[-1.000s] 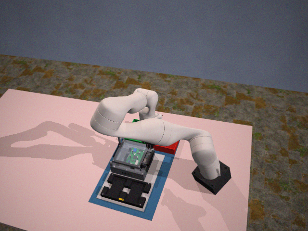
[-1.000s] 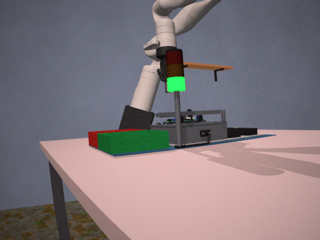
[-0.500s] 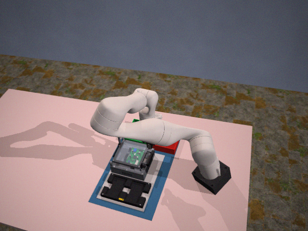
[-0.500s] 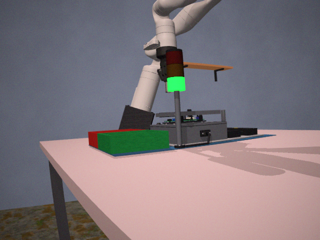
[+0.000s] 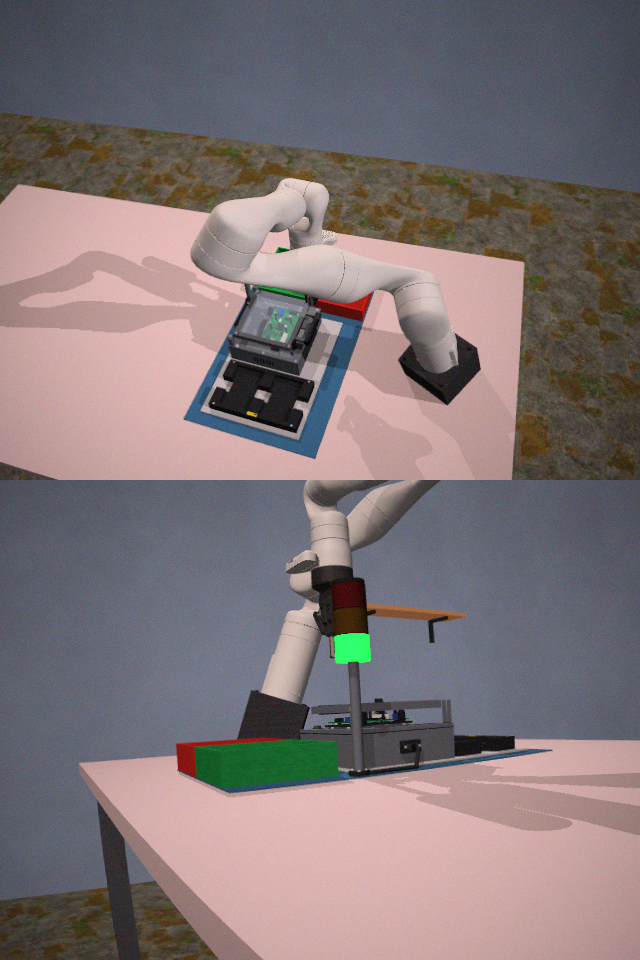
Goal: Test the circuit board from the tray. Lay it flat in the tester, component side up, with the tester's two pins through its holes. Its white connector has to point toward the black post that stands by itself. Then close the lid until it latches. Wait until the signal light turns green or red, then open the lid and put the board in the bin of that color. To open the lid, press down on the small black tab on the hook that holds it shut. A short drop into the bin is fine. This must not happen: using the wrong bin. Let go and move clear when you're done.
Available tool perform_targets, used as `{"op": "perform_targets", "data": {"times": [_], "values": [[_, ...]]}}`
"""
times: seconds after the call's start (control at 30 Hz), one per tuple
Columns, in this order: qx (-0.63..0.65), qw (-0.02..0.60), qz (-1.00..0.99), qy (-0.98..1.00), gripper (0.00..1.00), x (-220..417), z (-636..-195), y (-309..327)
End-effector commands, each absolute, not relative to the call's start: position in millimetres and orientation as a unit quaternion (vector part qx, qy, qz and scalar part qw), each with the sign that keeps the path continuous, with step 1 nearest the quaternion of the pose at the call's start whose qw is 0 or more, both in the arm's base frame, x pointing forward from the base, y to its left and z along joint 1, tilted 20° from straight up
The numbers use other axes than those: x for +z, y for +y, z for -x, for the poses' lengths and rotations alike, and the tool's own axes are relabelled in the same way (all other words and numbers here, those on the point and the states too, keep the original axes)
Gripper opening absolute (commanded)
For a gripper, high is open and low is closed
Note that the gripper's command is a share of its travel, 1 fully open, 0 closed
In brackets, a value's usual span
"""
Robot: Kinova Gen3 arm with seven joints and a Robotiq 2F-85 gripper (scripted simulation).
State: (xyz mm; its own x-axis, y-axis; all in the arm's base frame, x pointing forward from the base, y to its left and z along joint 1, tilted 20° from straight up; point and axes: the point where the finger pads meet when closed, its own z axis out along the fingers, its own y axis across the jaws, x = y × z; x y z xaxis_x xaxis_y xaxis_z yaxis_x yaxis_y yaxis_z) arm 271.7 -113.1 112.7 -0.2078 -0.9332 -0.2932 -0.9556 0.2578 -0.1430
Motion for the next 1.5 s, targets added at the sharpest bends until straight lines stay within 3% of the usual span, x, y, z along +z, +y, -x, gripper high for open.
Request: {"op": "perform_targets", "data": {"times": [0.0,0.57,1.47], "values": [[0.034,0.165,0.609,0.775,0.00,119,-273,-113],[0.035,0.165,0.609,0.775,0.00,125,-272,-112],[0.036,0.165,0.610,0.774,0.00,144,-288,-52]]}}
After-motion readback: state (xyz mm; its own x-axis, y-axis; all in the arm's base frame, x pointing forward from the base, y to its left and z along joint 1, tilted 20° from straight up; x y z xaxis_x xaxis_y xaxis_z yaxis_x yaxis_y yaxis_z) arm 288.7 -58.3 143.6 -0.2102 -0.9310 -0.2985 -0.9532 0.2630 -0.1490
